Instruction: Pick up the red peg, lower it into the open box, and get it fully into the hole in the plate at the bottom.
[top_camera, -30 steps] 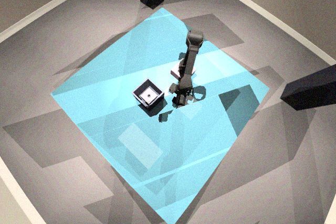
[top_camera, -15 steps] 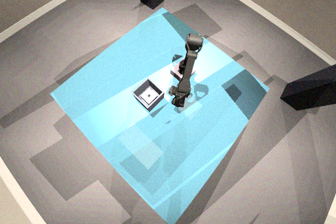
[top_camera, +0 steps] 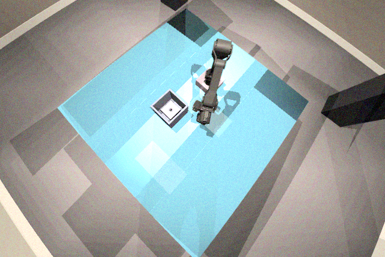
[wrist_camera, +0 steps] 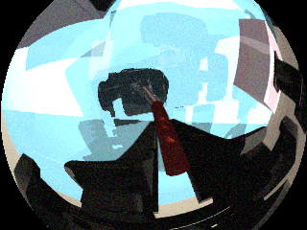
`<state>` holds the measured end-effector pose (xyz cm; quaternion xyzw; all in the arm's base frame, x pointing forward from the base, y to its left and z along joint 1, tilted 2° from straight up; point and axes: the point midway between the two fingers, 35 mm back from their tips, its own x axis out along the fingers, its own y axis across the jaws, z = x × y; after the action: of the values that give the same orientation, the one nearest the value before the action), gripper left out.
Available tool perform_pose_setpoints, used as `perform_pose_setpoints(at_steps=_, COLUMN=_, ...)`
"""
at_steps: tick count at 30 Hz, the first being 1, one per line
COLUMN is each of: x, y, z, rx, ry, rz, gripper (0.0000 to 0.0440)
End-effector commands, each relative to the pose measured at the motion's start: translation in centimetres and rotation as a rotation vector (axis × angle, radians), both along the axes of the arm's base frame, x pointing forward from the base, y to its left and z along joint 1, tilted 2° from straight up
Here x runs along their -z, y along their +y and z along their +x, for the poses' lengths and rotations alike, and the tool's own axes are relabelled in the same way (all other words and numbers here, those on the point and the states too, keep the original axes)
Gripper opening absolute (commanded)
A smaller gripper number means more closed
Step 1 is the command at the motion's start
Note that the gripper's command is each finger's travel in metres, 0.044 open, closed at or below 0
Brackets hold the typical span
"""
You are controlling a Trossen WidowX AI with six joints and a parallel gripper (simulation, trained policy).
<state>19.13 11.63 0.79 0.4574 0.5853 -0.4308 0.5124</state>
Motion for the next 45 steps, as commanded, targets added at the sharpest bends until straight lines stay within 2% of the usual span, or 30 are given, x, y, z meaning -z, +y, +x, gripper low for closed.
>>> perform_pose_setpoints(at_steps=1, x=-1.1, y=0.3, z=0.7, rx=0.018, ry=-0.035, rz=0.03, gripper=0.0)
perform_pose_setpoints(at_steps=12, x=-4.4, y=0.7, z=2.3, rx=0.042, ry=-0.121, rz=0.094, gripper=0.0)
perform_pose_setpoints(at_steps=24, x=-9.5, y=-0.1, z=4.5, rx=0.019, ry=-0.243, rz=0.122, gripper=0.0)
perform_pose_setpoints(at_steps=37, x=-15.0, y=-3.9, z=6.6, rx=-0.006, ry=-0.354, rz=0.054, gripper=0.0)
perform_pose_setpoints(at_steps=45, x=-16.6, y=-7.0, z=7.4, rx=0.002, ry=-0.368, rz=-0.014, gripper=0.0)
